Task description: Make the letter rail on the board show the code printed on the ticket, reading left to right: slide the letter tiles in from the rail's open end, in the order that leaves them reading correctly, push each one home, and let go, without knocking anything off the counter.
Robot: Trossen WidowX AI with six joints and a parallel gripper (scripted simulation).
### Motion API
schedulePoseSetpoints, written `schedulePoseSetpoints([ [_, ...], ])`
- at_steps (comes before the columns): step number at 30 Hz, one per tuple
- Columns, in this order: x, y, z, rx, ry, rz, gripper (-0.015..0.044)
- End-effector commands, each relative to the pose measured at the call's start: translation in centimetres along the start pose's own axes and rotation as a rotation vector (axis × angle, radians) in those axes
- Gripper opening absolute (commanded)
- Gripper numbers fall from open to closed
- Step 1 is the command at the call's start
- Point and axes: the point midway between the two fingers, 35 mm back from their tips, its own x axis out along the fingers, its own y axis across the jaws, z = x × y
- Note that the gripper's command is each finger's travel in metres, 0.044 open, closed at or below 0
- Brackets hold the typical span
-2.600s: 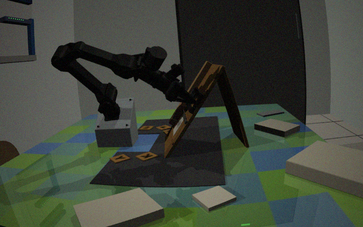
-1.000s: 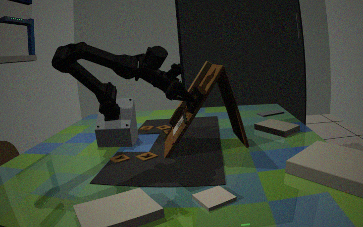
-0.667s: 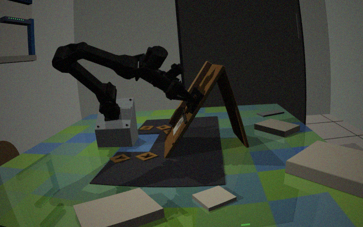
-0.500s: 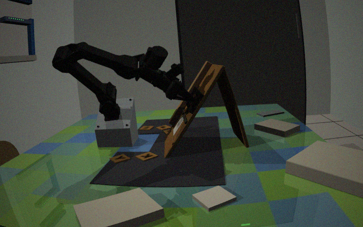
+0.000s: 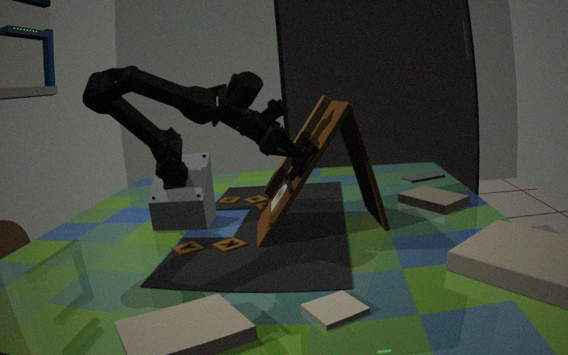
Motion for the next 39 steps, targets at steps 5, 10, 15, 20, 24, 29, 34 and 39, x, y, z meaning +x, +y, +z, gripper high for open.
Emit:
schedulePoseSetpoints([
  [5, 0.0, 0.5, -0.1, 0.002, 0.004, -0.002, 0.0000],
  [10, 0.0, 0.8, -0.1, 0.002, 0.004, -0.002, 0.0000],
  [15, 0.0, 1.1, -0.1, 0.002, 0.004, -0.002, 0.0000],
  [20, 0.0, 1.4, -0.1, 0.003, 0.004, -0.002, 0.0000],
  [24, 0.0, 1.6, -0.1, 0.003, 0.004, -0.002, 0.0000],
  [29, 0.0, 1.9, -0.1, 0.003, 0.004, -0.002, 0.0000],
  [34, 0.0, 2.2, -0.1, 0.003, 0.004, -0.002, 0.0000],
  [39, 0.0, 2.5, -0.1, 0.003, 0.004, -0.002, 0.0000],
])
